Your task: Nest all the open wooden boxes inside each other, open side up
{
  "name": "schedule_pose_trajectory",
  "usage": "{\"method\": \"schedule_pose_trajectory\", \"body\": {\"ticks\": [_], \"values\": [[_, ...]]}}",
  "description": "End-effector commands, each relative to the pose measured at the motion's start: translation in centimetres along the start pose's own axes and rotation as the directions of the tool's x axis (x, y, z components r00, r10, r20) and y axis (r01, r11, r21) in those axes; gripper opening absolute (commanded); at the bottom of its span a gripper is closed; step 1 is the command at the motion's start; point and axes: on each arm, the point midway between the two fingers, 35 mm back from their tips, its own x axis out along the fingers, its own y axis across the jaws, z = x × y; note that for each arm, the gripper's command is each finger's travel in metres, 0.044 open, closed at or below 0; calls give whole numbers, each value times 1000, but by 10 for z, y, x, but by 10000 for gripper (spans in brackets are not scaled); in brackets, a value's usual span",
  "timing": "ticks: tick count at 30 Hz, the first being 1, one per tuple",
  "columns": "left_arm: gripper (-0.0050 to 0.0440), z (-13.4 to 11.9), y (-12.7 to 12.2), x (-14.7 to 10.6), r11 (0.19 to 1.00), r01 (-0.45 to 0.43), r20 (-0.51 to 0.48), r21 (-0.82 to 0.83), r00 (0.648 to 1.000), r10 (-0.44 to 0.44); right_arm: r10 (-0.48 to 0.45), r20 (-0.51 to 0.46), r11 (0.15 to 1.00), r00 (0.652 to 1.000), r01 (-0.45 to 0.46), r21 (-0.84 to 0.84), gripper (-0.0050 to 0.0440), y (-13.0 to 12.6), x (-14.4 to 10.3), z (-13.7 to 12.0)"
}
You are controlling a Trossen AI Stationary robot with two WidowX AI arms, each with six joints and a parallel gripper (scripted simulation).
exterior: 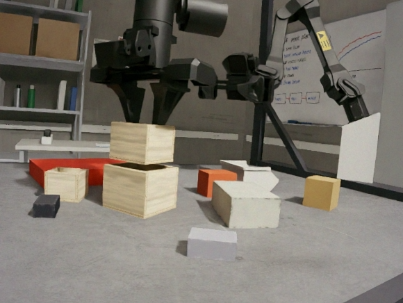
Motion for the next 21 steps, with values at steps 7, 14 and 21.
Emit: {"method": "schedule_pose_trajectory", "body": {"ticks": [7,14,21], "values": [[400,1,-1,-1,1000,1,4,1,1000,-1,11,-13,1000,1000,-11,-8,272,2,1,-8],[400,1,-1,-1,1000,1,4,1,1000,-1,7,-8,1000,1000,-7,-6,272,0,6,-7],[400,1,-1,-1,1000,1,4,1,1000,-1,3,-4,1000,1000,-3,-4,272,-1,10,-4]]}}
